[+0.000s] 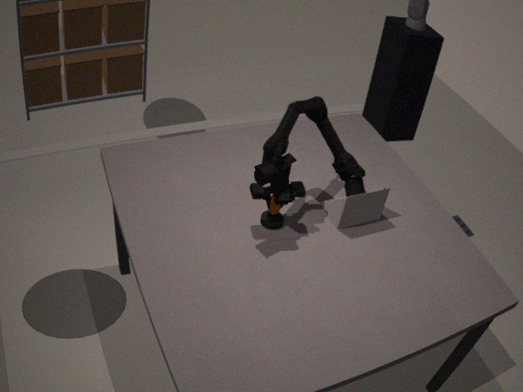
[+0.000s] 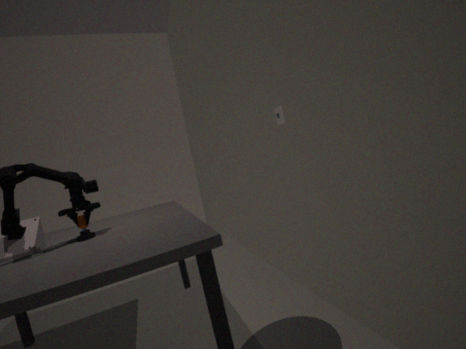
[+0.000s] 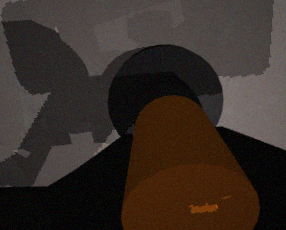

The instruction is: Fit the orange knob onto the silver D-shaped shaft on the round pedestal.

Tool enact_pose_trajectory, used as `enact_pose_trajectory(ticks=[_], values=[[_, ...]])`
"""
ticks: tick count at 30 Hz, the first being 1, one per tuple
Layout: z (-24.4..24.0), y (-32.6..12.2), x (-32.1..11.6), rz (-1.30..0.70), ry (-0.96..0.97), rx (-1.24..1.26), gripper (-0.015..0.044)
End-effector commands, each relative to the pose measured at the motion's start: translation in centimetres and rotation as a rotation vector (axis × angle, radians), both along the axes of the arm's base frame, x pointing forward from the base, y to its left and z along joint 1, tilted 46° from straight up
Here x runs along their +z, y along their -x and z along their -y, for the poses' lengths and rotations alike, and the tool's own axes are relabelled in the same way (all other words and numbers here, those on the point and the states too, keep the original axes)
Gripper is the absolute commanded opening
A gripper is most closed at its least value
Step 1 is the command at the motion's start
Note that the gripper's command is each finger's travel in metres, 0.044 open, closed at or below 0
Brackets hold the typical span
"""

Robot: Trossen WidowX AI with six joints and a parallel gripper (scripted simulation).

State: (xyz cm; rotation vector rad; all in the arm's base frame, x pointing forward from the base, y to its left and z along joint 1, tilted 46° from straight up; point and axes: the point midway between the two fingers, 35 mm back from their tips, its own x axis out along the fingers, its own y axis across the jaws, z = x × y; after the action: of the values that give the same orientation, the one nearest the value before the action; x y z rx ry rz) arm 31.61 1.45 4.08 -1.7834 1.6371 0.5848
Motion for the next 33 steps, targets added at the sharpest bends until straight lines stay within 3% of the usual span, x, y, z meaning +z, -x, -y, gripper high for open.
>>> enact_pose_trajectory(ticks=[1,11,33], values=[[-0.33,0.17,0.12,-0.002,0.0,0.004,0.0],[-0.36,0.03,0.14,-0.147,0.026,0.148,0.0],[-0.32,0.0,0.09,-0.149,0.026,0.15,0.0]])
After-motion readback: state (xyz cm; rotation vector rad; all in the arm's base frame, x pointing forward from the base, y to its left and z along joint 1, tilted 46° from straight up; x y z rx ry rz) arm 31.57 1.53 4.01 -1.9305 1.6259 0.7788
